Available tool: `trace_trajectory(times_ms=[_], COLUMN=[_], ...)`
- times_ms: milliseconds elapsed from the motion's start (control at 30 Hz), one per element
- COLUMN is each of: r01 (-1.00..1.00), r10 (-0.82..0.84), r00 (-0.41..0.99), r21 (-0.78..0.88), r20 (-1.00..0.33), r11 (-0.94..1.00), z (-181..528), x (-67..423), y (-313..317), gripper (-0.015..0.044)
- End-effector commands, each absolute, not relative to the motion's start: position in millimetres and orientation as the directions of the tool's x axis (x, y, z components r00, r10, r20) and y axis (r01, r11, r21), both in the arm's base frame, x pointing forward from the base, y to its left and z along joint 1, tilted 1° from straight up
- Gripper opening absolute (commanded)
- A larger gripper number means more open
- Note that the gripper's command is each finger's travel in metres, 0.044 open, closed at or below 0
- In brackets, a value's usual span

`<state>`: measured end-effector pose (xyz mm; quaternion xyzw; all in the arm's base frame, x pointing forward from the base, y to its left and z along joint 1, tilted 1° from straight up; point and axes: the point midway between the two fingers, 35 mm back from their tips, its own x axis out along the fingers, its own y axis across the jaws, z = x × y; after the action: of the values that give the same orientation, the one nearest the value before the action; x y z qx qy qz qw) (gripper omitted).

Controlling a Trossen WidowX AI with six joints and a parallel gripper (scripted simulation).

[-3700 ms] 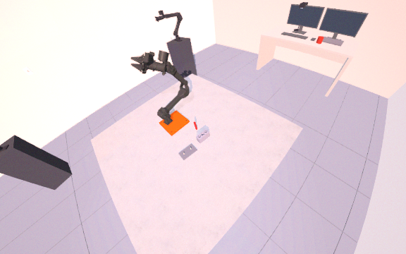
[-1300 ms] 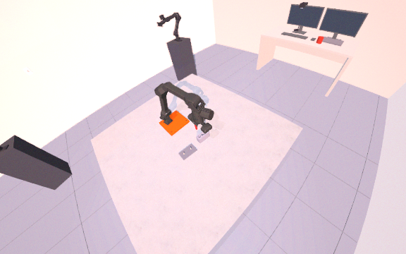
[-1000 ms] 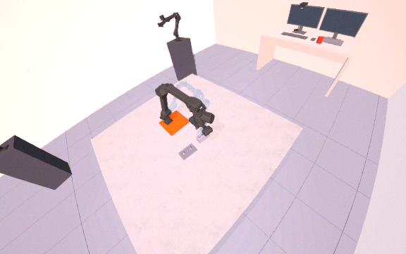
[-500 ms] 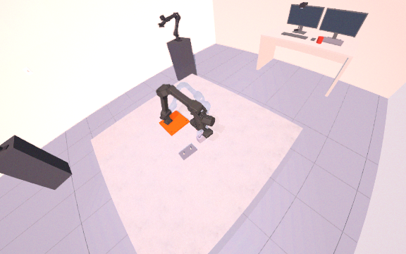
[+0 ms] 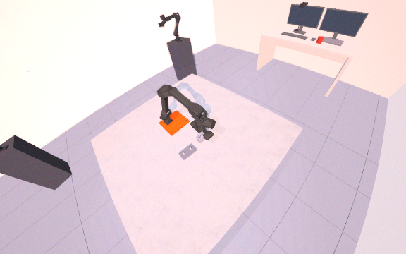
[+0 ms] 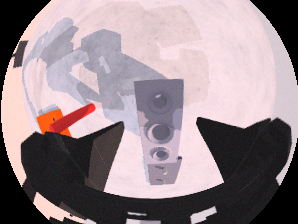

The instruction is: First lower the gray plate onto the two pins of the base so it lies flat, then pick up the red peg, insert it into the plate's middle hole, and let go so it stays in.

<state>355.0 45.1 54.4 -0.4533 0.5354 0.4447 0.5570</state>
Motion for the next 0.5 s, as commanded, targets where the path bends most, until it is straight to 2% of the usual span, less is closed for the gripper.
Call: trace_trajectory(times_ms=[0,333,467], r01=[-0.981,-0.981,-0.981], r10=[0.013,0.013,0.013], r00=[0.028,0.028,0.028], r21=[-0.025,-0.025,-0.025], r20=[-1.000,-1.000,-1.000], r11=[0.193,0.193,0.193], z=[46,32,32], x=[354,354,354], y=[46,46,46], gripper=[0.0440,0.0440,0.0335])
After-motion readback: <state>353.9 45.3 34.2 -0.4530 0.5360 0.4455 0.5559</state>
